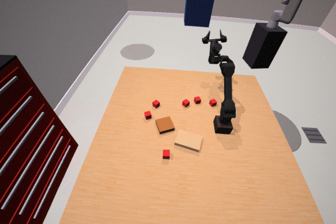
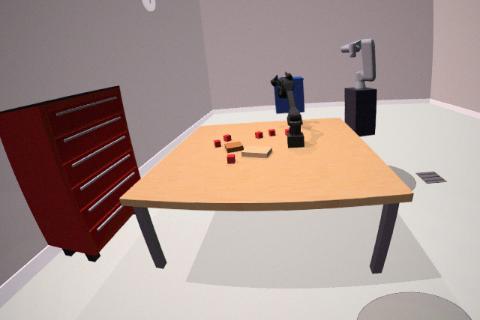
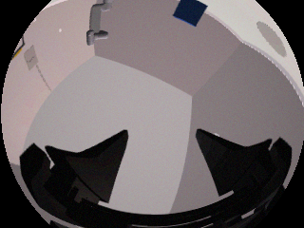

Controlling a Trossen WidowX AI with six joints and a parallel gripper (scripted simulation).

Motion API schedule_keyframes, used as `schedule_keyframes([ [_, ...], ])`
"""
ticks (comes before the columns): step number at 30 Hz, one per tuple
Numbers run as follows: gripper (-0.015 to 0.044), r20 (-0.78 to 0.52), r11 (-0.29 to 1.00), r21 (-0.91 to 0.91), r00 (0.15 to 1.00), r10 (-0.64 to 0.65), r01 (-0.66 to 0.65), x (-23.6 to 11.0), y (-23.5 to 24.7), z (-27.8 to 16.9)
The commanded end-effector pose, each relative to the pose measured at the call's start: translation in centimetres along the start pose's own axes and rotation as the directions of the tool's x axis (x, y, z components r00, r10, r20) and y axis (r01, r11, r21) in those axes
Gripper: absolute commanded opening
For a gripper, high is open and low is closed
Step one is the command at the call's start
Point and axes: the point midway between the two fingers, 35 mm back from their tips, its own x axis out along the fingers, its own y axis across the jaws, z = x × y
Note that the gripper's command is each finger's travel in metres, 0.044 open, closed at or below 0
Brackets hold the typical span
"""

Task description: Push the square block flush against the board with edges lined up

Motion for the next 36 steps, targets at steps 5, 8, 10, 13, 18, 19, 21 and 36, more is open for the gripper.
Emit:
schedule_keyframes([
  [5, 0.0269, 0.010, 1.000, -0.006, 1.000, -0.016, 0.016, -0.1, -0.6, 0.0],
  [8, 0.0190, 0.041, 0.997, -0.025, 0.997, -0.065, 0.066, -0.3, -2.6, -0.1],
  [10, 0.0137, 0.066, 0.993, -0.041, 0.992, -0.109, 0.112, -0.7, -4.3, -0.2],
  [13, 0.0059, 0.103, 0.981, -0.065, 0.979, -0.175, 0.182, -1.3, -6.8, -0.4],
  [18, 0.0000, 0.161, 0.949, -0.105, 0.946, -0.280, 0.299, -2.6, -11.0, -0.9],
  [19, 0.0000, 0.172, 0.940, -0.113, 0.938, -0.301, 0.322, -2.9, -11.8, -1.0],
  [21, 0.0000, 0.192, 0.920, -0.128, 0.920, -0.343, 0.370, -3.6, -13.4, -1.2],
  [36, 0.0000, 0.327, 0.678, -0.238, 0.714, -0.618, 0.696, -10.9, -24.0, -3.7],
])
